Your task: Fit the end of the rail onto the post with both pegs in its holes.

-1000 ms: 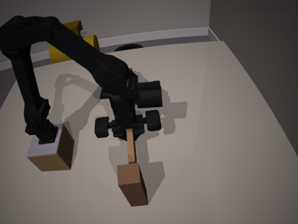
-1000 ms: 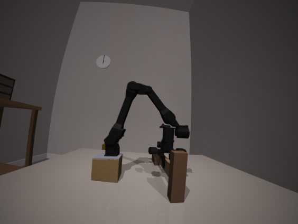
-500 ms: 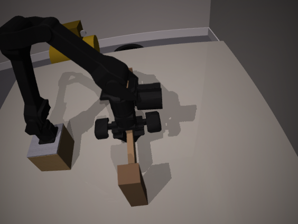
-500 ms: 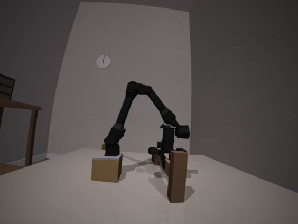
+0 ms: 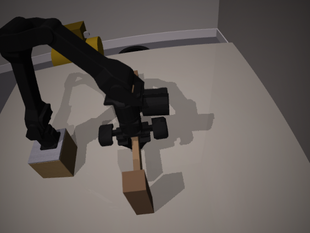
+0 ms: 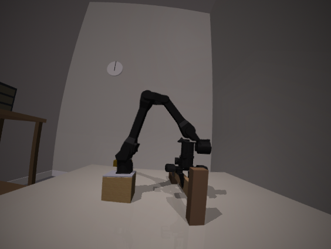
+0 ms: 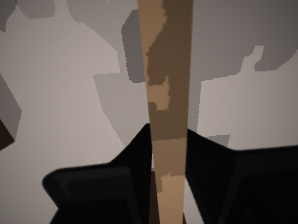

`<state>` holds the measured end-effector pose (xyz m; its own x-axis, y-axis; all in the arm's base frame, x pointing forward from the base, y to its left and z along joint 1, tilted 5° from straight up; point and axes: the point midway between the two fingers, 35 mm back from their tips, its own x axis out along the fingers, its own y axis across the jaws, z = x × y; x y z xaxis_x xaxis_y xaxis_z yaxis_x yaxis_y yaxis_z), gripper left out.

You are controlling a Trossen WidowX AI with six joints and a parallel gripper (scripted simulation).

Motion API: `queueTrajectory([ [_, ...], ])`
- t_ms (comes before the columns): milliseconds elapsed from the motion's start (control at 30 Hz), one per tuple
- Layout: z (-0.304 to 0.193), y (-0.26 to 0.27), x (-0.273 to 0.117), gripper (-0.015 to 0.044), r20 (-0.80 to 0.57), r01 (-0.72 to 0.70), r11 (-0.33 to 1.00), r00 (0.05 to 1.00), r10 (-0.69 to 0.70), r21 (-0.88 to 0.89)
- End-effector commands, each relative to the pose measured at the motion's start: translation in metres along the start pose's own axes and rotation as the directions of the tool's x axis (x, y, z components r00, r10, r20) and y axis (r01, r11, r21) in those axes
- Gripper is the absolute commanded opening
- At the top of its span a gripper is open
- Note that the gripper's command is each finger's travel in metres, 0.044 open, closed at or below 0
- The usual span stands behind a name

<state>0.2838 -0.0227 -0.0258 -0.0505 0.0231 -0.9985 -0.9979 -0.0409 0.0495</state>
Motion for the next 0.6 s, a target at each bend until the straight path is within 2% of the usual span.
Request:
queueTrajectory([
  [0, -0.0014, -0.0001, -0.0004, 0.0000, 0.000, -0.001, 1.000, 1.000, 0.001, -0.002],
  [567, -0.0066, 0.0001, 0.0003, 0.0000, 0.000, -0.001, 1.000, 1.000, 0.001, -0.002],
])
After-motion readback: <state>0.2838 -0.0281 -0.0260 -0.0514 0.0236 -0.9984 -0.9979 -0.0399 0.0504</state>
